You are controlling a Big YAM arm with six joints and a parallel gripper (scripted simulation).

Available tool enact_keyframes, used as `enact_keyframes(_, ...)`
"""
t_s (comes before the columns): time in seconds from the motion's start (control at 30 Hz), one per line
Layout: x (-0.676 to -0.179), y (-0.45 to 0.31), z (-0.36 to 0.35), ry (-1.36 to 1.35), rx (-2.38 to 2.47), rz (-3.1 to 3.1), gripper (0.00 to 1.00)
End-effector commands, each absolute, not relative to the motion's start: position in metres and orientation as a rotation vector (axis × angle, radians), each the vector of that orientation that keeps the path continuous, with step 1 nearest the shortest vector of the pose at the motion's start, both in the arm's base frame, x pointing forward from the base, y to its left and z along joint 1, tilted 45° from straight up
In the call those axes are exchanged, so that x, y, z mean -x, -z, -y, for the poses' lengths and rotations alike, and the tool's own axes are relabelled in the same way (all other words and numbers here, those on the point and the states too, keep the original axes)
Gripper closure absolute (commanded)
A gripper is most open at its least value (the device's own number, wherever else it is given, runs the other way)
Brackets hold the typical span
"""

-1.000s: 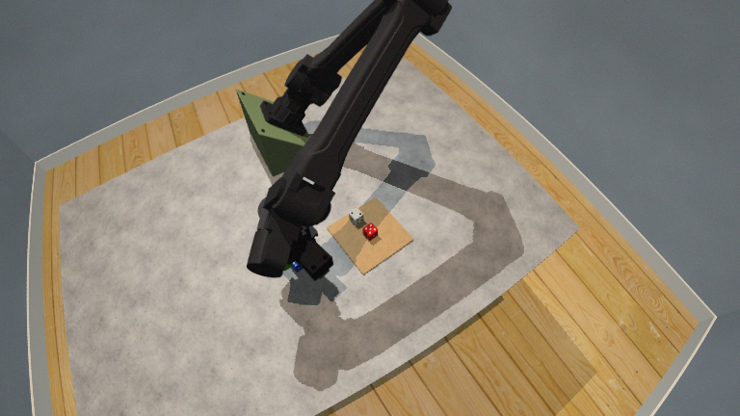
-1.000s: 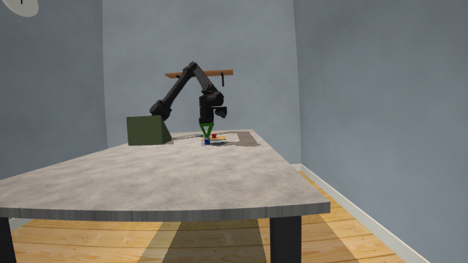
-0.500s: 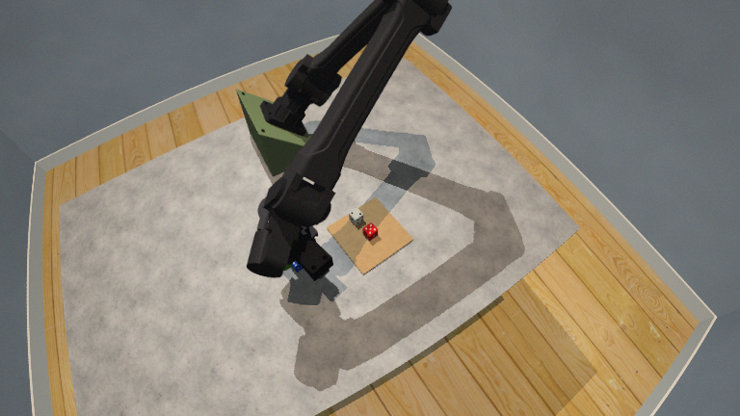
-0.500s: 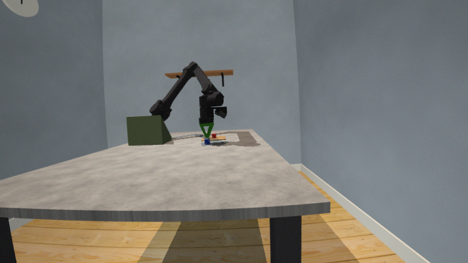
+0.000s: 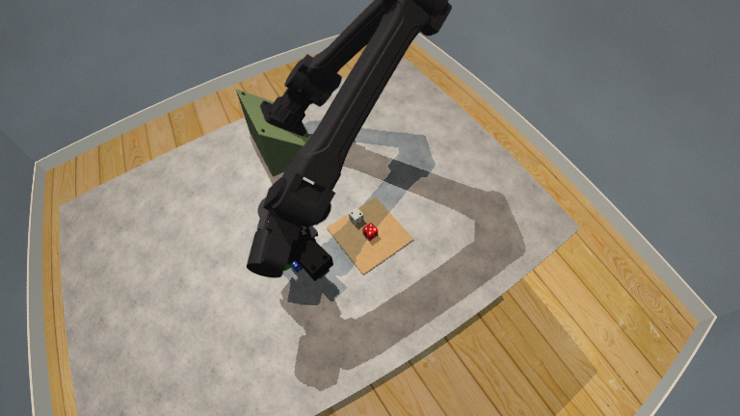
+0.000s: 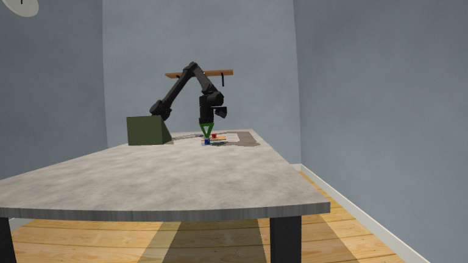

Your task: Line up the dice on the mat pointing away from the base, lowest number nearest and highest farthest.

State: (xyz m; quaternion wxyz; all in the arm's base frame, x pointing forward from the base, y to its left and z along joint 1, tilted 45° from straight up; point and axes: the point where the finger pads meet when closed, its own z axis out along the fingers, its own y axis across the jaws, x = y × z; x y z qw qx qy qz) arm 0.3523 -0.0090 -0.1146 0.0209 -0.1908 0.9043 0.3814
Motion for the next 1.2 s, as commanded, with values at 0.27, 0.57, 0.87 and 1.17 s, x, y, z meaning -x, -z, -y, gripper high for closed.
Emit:
enact_keyframes(0.27, -0.360, 0.116, 0.012, -1.167, 0.575, -2.796, 0.61)
enact_keyframes(0.57, -0.357, 0.122, 0.004, -1.177, 0.583, -2.800, 0.61)
enact_keyframes(0.87, -0.359, 0.125, 0.008, -1.156, 0.544, -2.790, 0.61)
enact_keyframes(1.17, -0.356, 0.138, -0.005, -1.167, 0.558, -2.795, 0.61)
